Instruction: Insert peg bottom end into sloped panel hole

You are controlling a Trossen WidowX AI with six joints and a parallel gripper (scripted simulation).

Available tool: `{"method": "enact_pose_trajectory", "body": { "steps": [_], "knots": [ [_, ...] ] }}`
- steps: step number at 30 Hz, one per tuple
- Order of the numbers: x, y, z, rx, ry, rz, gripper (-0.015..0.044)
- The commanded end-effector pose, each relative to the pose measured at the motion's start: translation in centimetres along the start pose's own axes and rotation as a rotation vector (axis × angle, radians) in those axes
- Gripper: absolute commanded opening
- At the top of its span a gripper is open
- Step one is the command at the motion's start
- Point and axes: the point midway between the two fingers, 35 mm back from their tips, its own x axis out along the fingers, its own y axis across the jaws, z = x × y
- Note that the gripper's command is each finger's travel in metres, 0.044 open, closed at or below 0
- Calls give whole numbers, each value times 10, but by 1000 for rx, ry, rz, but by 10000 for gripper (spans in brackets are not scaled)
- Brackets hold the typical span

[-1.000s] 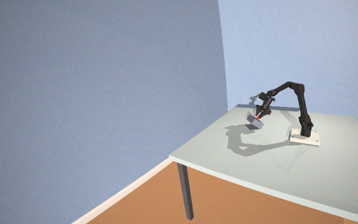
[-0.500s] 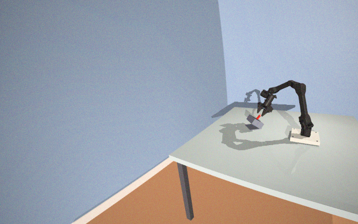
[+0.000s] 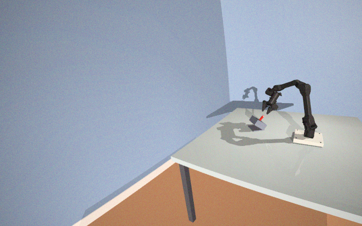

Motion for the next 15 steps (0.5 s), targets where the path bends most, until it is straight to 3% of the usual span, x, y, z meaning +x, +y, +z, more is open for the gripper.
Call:
{"method": "enact_pose_trajectory", "body": {
  "steps": [1,15],
  "knots": [
    [-11,1,-1,-6,7,2,440],
    [-35,0,3,-3,5,1,440]
  ]
}}
